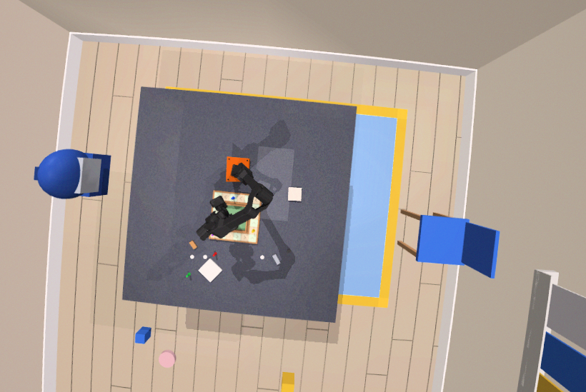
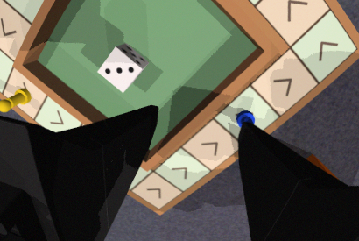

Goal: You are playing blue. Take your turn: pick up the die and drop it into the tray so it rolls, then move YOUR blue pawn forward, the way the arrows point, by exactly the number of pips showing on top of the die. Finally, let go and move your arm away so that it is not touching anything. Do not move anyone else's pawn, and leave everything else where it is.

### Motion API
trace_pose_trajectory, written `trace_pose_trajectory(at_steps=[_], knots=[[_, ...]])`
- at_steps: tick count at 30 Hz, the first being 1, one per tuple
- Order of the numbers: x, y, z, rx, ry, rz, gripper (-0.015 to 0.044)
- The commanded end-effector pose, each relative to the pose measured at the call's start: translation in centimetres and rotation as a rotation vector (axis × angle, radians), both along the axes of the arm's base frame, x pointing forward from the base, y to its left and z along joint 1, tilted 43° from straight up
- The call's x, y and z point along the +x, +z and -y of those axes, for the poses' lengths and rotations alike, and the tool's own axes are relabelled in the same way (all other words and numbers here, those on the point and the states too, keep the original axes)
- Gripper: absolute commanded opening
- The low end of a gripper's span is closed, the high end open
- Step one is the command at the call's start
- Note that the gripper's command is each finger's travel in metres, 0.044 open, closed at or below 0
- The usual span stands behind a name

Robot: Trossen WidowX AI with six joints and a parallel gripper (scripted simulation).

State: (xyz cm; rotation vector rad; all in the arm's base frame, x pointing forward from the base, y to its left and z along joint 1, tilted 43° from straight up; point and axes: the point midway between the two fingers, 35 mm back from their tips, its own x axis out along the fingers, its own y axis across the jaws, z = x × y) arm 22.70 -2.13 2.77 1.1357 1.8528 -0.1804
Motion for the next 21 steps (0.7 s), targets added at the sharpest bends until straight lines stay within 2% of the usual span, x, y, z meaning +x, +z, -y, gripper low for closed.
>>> trace_pose_trajectory(at_steps=[1, 5, 21], knots=[[-4.7, -1.1, 0.3, 0.109, 0.469, 0.431, 0.0200], [-6.1, -1.4, 0.1, 0.145, 0.613, 0.567, 0.0200], [-6.0, -1.5, 0.1, 0.145, 0.613, 0.567, 0.0200]])
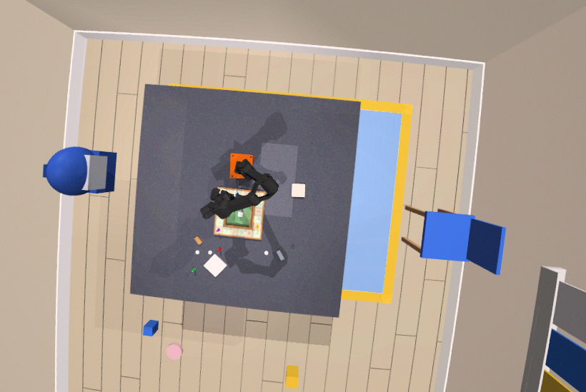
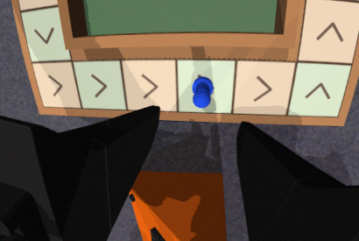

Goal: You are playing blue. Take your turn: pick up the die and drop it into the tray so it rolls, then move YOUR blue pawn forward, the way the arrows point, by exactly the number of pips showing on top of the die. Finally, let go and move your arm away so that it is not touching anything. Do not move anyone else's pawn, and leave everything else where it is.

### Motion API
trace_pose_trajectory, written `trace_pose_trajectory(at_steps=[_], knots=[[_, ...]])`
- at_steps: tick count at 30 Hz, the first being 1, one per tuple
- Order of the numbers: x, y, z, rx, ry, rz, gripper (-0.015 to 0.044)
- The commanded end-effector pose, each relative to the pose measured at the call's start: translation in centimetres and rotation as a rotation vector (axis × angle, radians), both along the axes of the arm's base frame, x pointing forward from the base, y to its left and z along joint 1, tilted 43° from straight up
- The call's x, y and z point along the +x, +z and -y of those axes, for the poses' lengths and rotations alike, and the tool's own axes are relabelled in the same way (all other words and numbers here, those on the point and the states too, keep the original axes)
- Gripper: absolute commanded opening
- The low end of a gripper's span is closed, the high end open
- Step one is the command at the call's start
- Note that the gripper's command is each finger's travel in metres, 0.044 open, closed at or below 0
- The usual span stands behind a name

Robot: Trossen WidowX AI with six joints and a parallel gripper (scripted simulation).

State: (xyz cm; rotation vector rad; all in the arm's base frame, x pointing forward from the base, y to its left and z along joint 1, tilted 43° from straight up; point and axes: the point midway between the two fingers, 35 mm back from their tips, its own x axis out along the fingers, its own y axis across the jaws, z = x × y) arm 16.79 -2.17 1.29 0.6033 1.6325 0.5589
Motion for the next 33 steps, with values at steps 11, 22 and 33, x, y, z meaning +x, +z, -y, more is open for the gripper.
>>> trace_pose_trajectory(at_steps=[11, 22, 33], knots=[[-0.3, -1.2, -1.1, -0.003, 0.021, 0.027, 0.0200], [-0.4, -2.6, -2.3, -0.003, 0.020, 0.027, 0.0200], [-0.7, -3.8, -3.5, -0.002, 0.020, 0.027, 0.0200]])
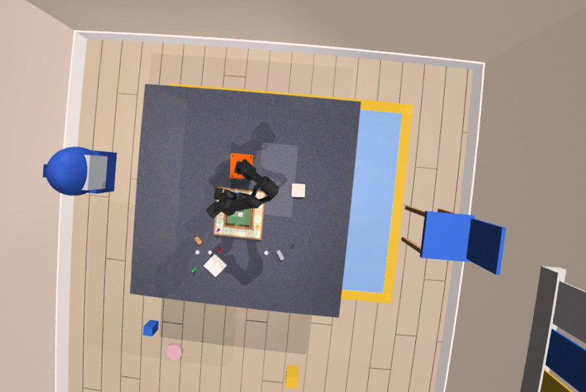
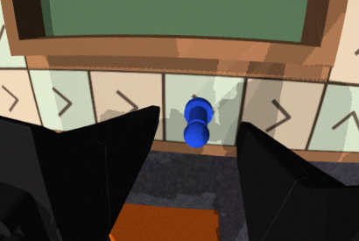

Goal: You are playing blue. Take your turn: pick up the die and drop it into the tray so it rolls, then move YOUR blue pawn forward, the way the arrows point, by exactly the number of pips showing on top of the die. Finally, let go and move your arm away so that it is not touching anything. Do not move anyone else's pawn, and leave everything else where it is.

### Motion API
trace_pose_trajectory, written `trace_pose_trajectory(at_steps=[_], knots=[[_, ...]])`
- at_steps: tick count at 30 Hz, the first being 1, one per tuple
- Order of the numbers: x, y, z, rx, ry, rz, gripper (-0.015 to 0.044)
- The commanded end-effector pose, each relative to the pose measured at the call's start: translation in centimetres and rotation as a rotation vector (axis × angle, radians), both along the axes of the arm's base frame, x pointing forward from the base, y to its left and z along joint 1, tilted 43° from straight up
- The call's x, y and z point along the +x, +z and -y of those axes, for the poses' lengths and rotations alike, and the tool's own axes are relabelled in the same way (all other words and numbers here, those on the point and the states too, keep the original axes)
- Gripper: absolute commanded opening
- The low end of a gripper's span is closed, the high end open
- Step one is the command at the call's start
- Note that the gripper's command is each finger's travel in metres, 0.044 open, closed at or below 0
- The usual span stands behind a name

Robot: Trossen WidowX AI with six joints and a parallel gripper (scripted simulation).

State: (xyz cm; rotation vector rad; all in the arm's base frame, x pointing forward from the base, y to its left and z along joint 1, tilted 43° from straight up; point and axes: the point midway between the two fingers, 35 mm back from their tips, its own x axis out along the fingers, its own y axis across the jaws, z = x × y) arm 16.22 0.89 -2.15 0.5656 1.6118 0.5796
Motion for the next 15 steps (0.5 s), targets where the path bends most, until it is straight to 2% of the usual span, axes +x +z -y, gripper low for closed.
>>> trace_pose_trajectory(at_steps=[1, 4, 10, 15], knots=[[-0.16, -0.50, -0.50, 0.005, -0.005, -0.007, 0.0200], [-0.21, -0.64, -0.65, 0.005, -0.005, -0.007, 0.0200], [-0.21, -0.64, -0.65, 0.005, -0.005, -0.007, 0.0043], [-0.21, -0.64, -0.65, 0.005, -0.005, -0.007, 0.0009]])
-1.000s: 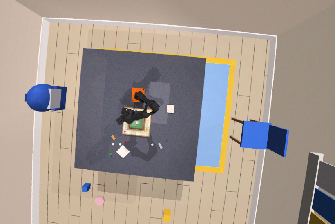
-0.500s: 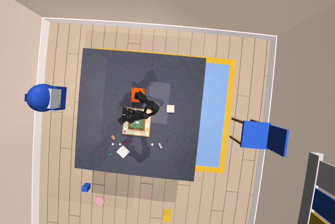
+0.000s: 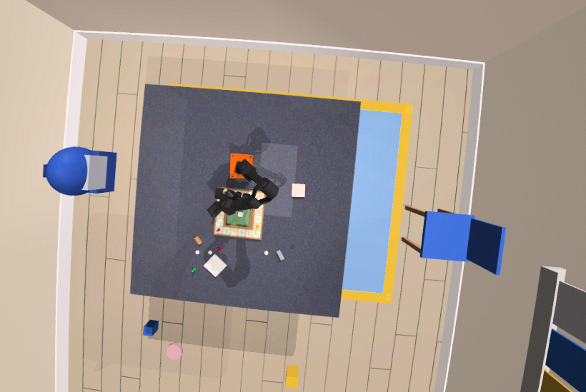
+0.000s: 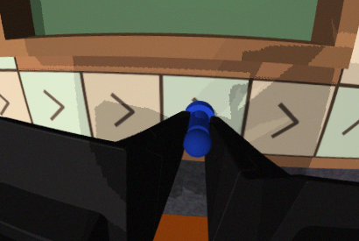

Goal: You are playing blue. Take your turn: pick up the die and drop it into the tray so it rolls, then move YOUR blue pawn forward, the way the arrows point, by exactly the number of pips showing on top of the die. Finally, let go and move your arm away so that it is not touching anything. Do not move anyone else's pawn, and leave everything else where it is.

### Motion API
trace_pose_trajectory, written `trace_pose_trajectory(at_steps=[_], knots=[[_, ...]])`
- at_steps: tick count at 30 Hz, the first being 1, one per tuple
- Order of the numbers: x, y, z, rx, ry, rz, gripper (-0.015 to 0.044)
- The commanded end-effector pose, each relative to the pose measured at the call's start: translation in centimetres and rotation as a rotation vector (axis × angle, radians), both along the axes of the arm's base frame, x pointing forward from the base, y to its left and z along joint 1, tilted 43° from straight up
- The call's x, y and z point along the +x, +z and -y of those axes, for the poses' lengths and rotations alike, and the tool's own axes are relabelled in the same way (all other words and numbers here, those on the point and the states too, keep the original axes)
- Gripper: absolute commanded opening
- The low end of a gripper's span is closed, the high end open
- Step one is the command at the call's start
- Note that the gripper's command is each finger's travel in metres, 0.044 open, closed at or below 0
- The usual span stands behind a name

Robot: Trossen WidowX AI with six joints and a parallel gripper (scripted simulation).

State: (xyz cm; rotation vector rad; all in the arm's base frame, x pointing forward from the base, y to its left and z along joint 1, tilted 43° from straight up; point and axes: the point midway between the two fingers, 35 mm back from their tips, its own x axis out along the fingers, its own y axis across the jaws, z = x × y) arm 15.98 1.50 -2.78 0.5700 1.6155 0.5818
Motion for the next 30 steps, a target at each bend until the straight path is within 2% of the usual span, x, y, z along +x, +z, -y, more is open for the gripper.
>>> trace_pose_trajectory(at_steps=[1, 9, 30], knots=[[0.0, 0.0, 0.0, 0.002, -0.005, -0.002, 0.0003], [0.5, 0.7, 0.9, -0.002, -0.006, -0.001, 0.0000], [1.3, 9.1, 8.3, -0.003, -0.006, -0.004, 0.0000]])
